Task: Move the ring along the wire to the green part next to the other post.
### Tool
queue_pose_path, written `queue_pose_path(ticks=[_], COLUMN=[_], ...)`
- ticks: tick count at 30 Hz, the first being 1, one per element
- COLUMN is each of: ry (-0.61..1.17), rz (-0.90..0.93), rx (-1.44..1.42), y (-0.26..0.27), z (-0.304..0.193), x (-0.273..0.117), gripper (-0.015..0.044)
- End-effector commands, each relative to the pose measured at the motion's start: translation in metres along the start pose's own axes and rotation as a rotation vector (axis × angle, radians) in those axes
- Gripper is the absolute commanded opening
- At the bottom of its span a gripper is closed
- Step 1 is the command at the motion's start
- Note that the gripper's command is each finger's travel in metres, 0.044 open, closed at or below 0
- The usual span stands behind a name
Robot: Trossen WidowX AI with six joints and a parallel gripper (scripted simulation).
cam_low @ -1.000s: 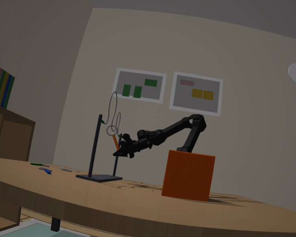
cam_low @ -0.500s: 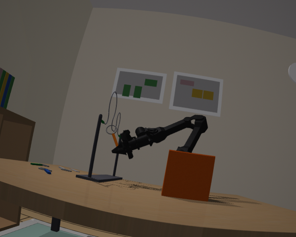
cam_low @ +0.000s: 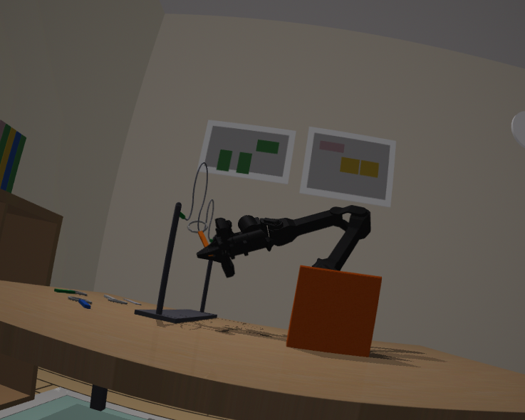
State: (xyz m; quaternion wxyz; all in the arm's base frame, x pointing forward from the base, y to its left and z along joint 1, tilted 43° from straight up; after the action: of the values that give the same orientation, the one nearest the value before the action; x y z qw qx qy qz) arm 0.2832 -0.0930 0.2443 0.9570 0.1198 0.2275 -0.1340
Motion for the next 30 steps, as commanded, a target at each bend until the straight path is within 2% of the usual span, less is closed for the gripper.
queue_pose_path(ticks=[1,30], ry=[0.015,0.132], rz=[0.056,0.321], rx=[0.087,0.597], y=[0.015,0.082], z=[0.000,0.016], x=[-0.004,-0.028], gripper=[-0.0150,-0.0150])
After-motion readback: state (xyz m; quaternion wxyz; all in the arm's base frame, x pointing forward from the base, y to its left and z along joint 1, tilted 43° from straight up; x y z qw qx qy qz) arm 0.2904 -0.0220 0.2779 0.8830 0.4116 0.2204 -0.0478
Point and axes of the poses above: the point midway between the two fingers, 35 mm back from their tips, its own x axis out along the fingers, its own y axis across the jaws, z = x × y, the point moved 7 cm from there along -x, back along the fingers, and after that the axes turned 11 degrees about x, right-handed, at the moved point
